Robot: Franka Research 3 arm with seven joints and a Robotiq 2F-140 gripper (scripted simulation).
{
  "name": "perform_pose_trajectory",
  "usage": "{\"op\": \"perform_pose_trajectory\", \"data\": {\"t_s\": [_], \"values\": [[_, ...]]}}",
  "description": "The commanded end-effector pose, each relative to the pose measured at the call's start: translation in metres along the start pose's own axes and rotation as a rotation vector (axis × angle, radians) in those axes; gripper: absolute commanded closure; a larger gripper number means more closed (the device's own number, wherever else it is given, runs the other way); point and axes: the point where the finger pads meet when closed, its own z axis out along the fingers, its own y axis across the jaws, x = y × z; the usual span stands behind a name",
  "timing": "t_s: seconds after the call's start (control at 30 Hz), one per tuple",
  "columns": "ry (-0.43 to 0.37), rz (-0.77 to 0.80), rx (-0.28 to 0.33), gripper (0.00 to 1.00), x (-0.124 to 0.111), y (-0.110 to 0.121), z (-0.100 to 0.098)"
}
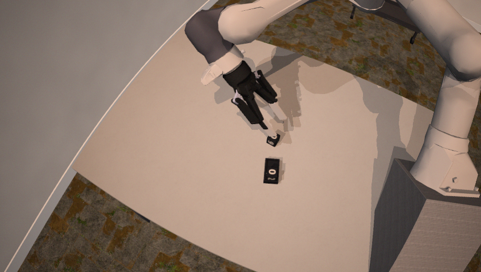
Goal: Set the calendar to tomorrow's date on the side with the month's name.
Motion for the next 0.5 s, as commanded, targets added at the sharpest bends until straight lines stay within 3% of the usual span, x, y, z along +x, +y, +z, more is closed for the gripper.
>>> {"op": "perform_pose_trajectory", "data": {"t_s": [0.0, 0.1, 0.47], "values": [[0.100, 0.027, 0.016, 0.59, 0.0073, -0.0033, -0.0043], [0.166, 0.025, 0.016, 0.59, 0.0051, -0.0038, -0.0039], [0.216, 0.022, 0.017, 0.59, -0.0009, -0.0045, -0.0028]]}}
